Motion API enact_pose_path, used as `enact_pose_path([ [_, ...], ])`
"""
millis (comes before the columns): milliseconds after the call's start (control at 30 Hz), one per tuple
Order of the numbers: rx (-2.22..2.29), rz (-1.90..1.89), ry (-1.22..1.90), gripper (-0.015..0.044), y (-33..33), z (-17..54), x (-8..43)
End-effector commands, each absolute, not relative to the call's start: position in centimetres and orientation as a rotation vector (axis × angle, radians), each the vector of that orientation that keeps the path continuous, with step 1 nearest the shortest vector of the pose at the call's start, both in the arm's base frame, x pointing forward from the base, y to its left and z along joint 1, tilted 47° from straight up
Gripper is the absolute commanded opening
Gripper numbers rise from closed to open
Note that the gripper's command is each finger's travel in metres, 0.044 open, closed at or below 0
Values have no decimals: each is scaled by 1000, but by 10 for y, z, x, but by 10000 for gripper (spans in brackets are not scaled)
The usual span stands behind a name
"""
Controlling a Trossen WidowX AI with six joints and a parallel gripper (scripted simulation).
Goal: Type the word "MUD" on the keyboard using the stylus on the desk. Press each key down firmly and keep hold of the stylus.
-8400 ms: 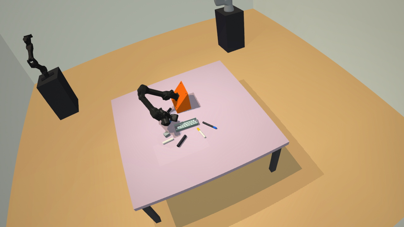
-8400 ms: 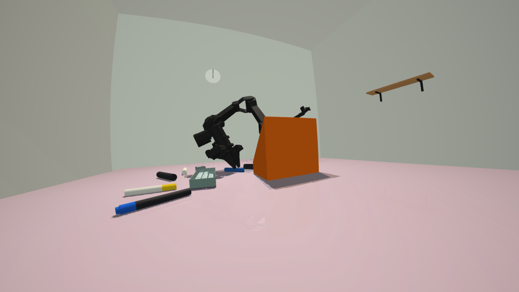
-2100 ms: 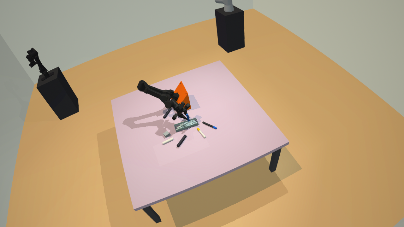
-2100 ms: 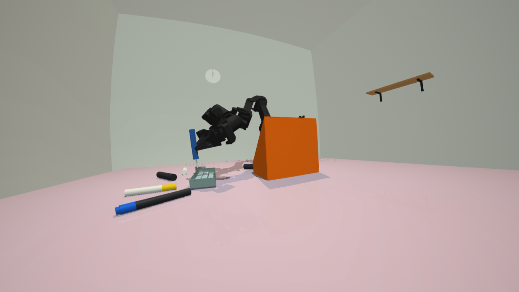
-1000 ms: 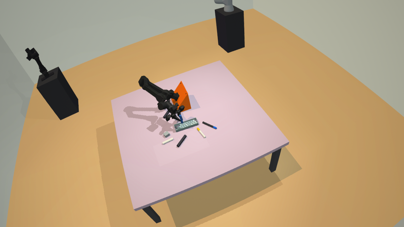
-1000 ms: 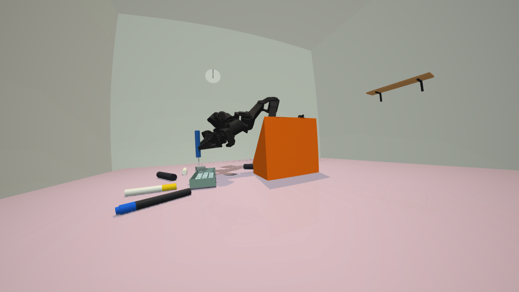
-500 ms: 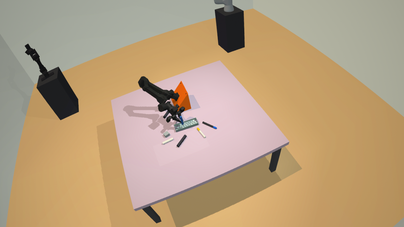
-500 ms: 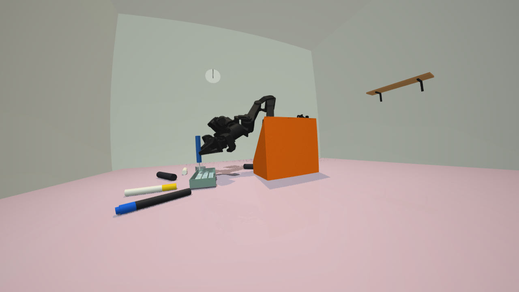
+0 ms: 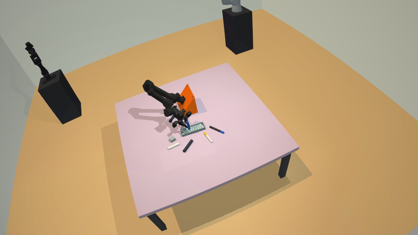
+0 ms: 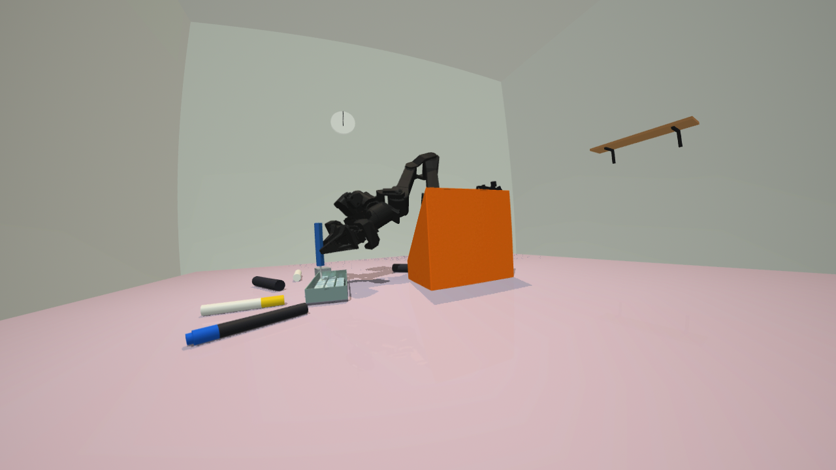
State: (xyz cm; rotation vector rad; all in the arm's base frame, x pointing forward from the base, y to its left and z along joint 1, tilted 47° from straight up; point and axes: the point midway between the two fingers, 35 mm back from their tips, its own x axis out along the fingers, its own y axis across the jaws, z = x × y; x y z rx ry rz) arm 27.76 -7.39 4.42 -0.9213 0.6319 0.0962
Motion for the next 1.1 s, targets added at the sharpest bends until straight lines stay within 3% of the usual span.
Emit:
enact_pose_path([
  [0,-926,101,629,81,-75,43,277],
  [1067,-925,102,630,81,-70,46,279],
])
